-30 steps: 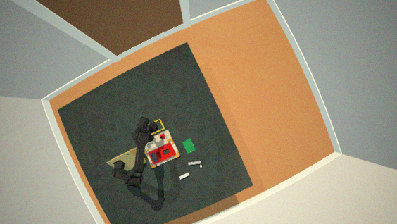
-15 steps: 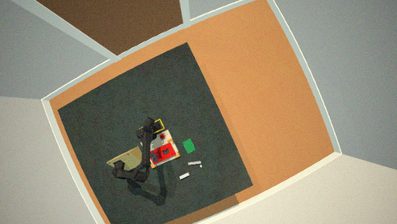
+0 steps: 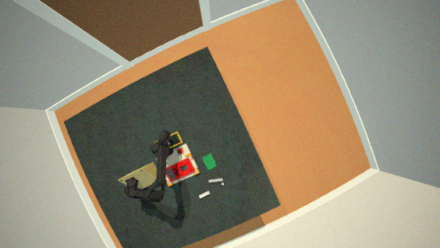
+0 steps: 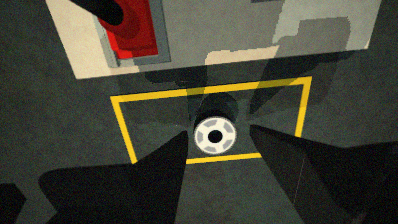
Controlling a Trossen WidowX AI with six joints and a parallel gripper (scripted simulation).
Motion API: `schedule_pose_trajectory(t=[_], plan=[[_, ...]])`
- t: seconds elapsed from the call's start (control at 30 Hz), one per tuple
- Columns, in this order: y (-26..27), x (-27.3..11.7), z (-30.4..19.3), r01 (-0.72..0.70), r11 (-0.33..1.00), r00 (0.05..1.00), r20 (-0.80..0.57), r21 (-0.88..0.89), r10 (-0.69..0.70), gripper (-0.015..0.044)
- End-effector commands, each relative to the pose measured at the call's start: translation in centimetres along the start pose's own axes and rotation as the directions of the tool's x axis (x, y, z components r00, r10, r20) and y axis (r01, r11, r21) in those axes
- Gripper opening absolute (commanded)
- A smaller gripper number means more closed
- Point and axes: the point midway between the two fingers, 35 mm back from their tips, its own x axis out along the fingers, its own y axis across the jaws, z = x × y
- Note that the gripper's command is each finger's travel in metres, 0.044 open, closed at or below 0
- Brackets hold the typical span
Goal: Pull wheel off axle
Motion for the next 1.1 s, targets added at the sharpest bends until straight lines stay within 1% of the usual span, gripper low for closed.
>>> schedule_pose_trajectory(t=[0.0,0.1,0.2,0.23,0.37,0.4,0.63,1.07], plan=[[0.4,-2.6,-0.3,-0.015,1.0,1.0,-0.01,0.004,0.015,0.03],[0.2,-5.2,-0.2,-0.018,1.0,1.0,-0.009,0.002,0.018,0.03],[0.2,-5.4,-0.2,-0.018,1.0,1.0,-0.009,0.002,0.018,0.03],[0.1,-5.0,-0.2,-0.024,1.0,1.0,-0.007,-0.004,0.024,0.0326],[-2.3,-6.8,0.6,-0.022,1.0,1.0,-0.012,-0.005,0.022,0.0431],[-3.1,-7.3,0.9,-0.021,1.0,1.0,-0.012,-0.004,0.021,0.044],[-8.1,-9.9,3.2,-0.014,1.0,1.0,-0.01,-0.003,0.014,0.044],[-8.2,-9.9,3.3,-0.013,1.0,1.0,-0.009,-0.002,0.013,0.044]])
